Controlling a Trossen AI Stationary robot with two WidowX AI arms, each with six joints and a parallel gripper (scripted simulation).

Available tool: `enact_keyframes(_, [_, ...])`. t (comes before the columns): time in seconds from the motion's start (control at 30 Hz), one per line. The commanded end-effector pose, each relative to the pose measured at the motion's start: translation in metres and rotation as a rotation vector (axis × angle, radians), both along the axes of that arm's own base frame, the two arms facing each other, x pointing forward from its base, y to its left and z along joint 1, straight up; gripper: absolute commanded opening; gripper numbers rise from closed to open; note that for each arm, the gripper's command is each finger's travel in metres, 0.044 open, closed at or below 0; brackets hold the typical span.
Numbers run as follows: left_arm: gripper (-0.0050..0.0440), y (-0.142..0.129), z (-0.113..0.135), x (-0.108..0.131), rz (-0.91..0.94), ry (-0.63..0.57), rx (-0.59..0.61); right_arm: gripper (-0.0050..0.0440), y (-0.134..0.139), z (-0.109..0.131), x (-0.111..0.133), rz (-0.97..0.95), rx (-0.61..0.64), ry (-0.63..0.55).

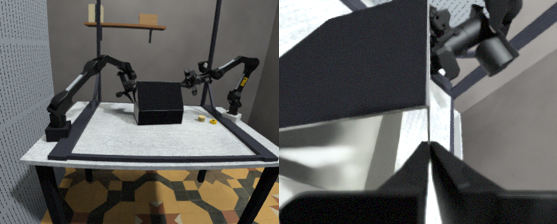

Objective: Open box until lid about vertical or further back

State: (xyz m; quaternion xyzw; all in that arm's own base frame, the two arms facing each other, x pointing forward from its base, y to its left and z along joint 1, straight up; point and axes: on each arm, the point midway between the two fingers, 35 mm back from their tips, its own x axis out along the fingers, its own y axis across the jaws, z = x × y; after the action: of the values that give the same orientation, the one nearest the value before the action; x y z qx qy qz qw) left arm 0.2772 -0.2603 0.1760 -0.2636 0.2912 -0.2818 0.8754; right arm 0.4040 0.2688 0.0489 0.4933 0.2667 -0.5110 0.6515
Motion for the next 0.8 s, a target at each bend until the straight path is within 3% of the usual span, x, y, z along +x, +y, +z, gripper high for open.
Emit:
enact_keyframes(0.0, [0.0004, -0.001, 0.009, 0.001, -0.002, -0.019, -0.016, 0.0035, 0.002, 0.014, 0.002, 0.001, 0.024, -0.026])
enact_keyframes(0.2, [0.0004, -0.001, 0.009, 0.001, -0.002, -0.019, -0.016, 0.0005, 0.002, 0.014, 0.002, 0.001, 0.024, -0.026])
enact_keyframes(0.77, [0.0004, 0.003, 0.028, 0.004, -0.004, -0.037, -0.027, 0.0015, 0.002, 0.014, 0.002, 0.001, 0.024, -0.026])
